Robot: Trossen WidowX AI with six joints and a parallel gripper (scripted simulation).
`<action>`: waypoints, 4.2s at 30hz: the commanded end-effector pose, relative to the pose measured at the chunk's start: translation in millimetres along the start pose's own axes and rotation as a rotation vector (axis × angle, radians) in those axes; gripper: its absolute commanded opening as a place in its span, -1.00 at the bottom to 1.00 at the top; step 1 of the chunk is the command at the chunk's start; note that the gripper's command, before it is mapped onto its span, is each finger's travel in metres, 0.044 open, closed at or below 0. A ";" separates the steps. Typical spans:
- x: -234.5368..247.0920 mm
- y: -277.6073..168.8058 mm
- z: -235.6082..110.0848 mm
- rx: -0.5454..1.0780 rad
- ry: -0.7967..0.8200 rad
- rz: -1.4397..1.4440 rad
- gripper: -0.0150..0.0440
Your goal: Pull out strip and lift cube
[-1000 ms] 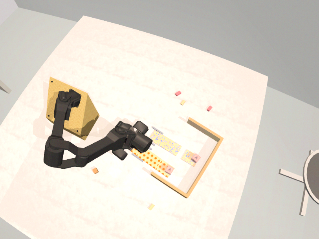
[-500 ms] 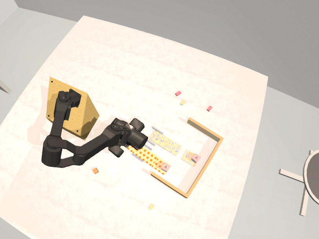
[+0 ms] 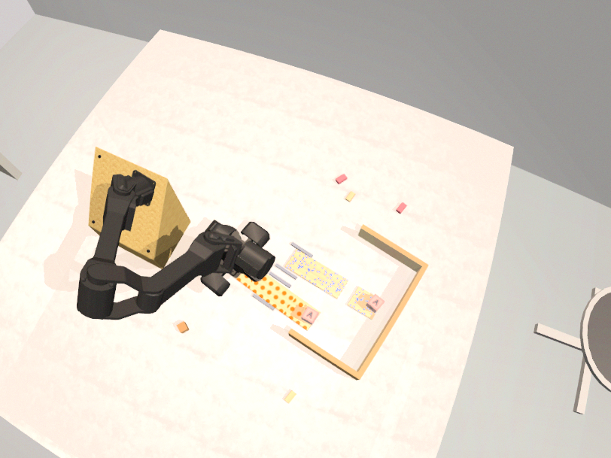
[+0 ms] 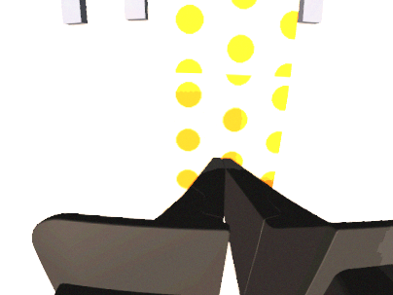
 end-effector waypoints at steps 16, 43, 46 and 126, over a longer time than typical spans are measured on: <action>3.1 -34.9 2.6 0.031 0.002 -0.017 -0.49; 6.6 -64.8 1.8 0.033 0.002 -0.018 -0.49; 7.0 -68.0 1.7 0.033 0.002 -0.018 -0.49; 0.7 17.1 -45.8 0.028 0.005 -0.118 1.00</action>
Point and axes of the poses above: the point midway between the two fingers, 35 mm back from their tips, its own z axis out along the fingers, its own x axis across the jaws, y = z × x, the point moved 6 cm from there along -z, back along the fingers, and after that the axes turned 9 degrees about -z, right-handed, at the moved point
